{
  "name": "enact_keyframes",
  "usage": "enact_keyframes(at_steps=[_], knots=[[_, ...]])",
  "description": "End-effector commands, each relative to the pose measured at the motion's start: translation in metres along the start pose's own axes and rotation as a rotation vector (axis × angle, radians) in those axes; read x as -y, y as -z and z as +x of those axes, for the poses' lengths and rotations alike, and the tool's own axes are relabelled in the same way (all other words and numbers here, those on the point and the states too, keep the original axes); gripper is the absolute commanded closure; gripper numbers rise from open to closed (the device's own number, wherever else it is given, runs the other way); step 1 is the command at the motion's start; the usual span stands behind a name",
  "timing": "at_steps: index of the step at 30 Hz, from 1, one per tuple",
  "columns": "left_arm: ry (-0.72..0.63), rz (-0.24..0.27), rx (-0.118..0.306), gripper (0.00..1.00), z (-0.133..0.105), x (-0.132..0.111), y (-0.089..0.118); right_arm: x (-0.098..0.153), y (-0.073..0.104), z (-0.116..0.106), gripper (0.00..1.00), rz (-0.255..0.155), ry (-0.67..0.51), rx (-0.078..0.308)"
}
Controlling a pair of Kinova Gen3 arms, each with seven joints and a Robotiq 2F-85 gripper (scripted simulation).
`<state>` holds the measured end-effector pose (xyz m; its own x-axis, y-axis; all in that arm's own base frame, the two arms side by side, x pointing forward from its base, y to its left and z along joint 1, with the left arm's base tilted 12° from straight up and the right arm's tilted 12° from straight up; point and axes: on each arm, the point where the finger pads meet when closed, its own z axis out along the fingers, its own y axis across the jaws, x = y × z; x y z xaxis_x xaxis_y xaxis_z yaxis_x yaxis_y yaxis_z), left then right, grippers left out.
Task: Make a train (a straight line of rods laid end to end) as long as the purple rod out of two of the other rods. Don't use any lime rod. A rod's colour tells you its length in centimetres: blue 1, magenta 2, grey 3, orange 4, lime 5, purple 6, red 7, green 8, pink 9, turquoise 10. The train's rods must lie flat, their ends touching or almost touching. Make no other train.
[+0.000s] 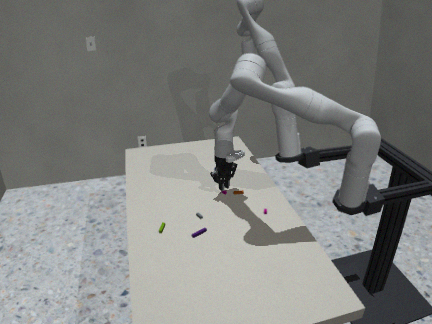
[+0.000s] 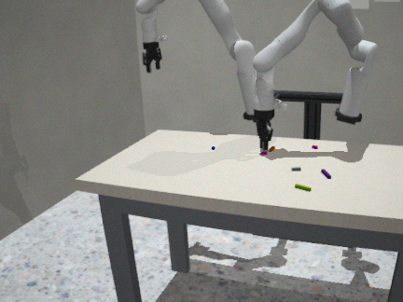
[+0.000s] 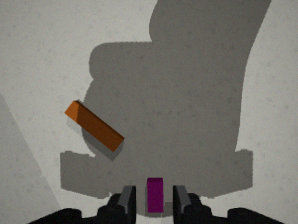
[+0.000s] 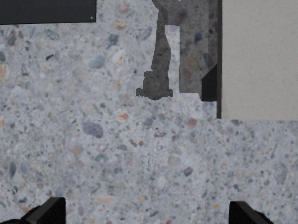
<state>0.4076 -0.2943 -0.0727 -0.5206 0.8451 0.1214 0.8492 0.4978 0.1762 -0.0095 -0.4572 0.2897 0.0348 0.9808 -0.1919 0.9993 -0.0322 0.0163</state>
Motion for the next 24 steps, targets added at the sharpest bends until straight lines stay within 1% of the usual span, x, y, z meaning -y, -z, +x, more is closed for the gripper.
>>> enact_keyframes(at_steps=[1,18,24], knots=[[0.000,-0.003,0.007,0.685,-0.0020,-0.0006,0.0004,0.0039,0.0010,-0.0009,0.002,0.005,0.004,0.006],[0.000,-0.003,0.007,0.685,-0.0020,-0.0006,-0.0020,0.0039,0.0010,-0.0009,0.002,0.005,0.004,0.006],[0.000,-0.003,0.006,0.685,-0.0020,-0.0006,-0.0071,0.0039,0.0010,-0.0009,0.002,0.005,0.004,0.006]])
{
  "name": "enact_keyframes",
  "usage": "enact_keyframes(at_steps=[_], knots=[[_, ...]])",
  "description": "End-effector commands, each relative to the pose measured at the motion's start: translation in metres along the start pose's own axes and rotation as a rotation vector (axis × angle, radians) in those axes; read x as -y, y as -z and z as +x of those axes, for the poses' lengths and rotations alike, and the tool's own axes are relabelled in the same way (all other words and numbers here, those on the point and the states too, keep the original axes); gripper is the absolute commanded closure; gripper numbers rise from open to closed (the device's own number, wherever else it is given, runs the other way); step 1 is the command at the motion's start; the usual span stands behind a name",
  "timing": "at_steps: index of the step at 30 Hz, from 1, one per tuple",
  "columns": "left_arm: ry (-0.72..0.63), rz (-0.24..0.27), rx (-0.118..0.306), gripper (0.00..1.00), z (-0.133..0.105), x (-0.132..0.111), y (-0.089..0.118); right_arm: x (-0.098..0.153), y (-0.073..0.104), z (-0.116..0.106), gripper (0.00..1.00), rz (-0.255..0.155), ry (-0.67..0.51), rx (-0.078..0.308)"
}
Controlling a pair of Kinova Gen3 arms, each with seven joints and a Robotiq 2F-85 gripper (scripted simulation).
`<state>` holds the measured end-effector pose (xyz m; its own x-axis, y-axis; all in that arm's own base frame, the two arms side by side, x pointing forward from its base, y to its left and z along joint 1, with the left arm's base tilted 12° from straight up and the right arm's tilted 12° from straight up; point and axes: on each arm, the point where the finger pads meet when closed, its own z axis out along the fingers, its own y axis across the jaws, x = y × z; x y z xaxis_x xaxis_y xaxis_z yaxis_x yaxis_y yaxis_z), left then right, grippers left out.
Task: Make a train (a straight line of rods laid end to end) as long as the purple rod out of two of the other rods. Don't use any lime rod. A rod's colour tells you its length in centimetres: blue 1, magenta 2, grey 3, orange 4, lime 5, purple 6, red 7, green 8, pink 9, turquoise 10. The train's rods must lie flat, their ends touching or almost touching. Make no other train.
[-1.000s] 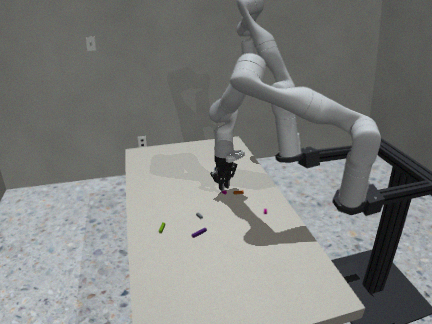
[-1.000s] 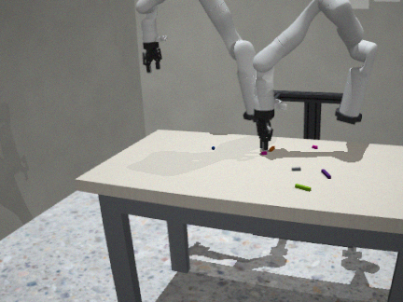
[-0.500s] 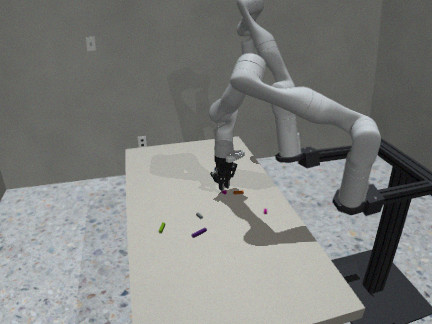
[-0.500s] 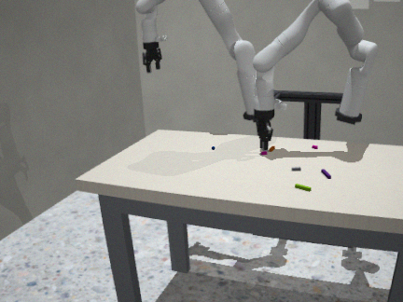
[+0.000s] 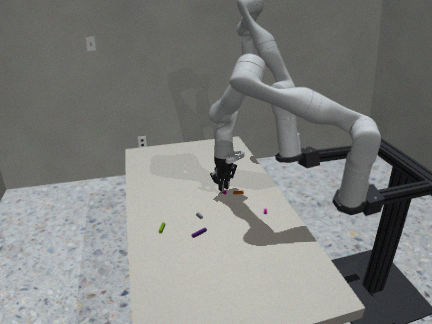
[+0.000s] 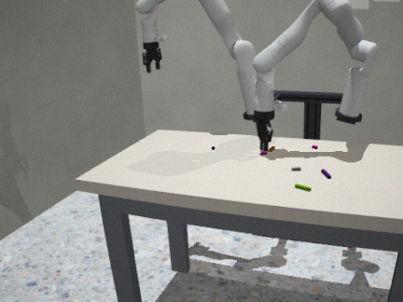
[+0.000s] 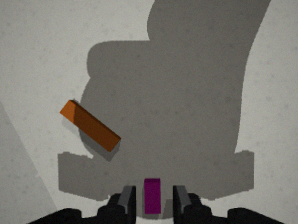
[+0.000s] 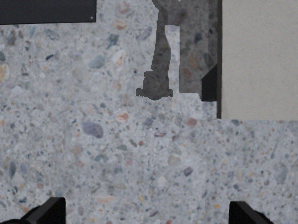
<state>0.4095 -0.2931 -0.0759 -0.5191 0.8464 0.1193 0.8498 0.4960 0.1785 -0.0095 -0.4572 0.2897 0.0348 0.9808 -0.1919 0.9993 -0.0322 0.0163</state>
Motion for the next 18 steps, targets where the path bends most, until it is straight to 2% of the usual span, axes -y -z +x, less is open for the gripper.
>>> enact_keyframes(at_steps=[1,18], knots=[[0.001,-0.001,0.004,0.685,-0.0016,0.0011,-0.0045,0.0039,0.0010,-0.0009,0.002,0.005,0.004,0.006],[0.001,-0.001,0.004,0.685,-0.0015,0.0011,-0.0112,0.0039,0.0010,-0.0009,0.002,0.005,0.004,0.006]])
